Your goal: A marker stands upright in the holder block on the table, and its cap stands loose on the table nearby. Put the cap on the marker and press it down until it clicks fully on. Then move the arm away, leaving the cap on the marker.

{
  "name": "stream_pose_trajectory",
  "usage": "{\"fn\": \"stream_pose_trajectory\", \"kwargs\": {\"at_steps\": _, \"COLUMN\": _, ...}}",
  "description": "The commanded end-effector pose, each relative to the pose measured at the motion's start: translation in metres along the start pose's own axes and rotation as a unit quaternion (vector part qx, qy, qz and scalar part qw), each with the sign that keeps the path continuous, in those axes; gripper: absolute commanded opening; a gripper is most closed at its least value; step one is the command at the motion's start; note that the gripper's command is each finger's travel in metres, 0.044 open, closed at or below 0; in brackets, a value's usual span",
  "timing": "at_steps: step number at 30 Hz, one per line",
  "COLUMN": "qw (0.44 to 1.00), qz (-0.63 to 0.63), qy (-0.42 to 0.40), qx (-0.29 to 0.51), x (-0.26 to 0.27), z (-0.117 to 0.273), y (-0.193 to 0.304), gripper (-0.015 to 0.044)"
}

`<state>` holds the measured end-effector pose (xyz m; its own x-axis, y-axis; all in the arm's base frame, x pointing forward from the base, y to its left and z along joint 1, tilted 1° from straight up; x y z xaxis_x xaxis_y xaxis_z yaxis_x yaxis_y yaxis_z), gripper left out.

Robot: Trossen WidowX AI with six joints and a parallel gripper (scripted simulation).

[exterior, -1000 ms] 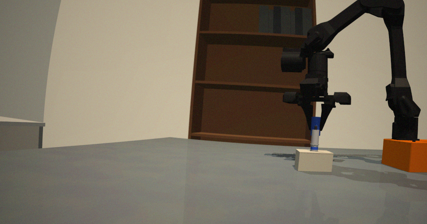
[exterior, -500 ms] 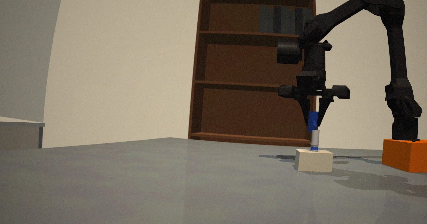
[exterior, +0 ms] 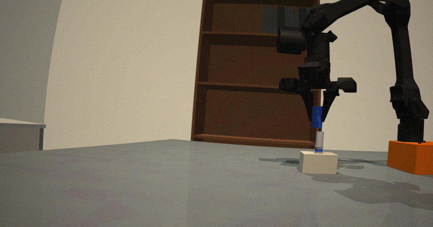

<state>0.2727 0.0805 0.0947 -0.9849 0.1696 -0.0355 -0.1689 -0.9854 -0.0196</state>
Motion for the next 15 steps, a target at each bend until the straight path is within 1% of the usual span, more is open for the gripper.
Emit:
{"fn": "stream_pose_trajectory", "kwargs": {"at_steps": 1, "qw": 1.000, "qz": -0.003, "qy": 0.002, "qx": -0.001, "x": 0.002, "z": 0.005, "y": -0.014, "gripper": 0.0000}}
{"fn": "stream_pose_trajectory", "kwargs": {"at_steps": 15, "qw": 1.000, "qz": -0.006, "qy": 0.000, "qx": -0.005, "x": 0.019, "z": 0.019, "y": -0.056, "gripper": 0.0000}}
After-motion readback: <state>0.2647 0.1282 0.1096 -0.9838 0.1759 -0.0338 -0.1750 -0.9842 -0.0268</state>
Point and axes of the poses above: the point midway between the two fingers, 35 mm back from their tips, its own z axis back along the fingers, its own x axis across the jaws, y = z × x, the point moved 1 cm from there along z, back along the fingers, and after that the axes turned 6 degrees about z, right-handed, at the moved point
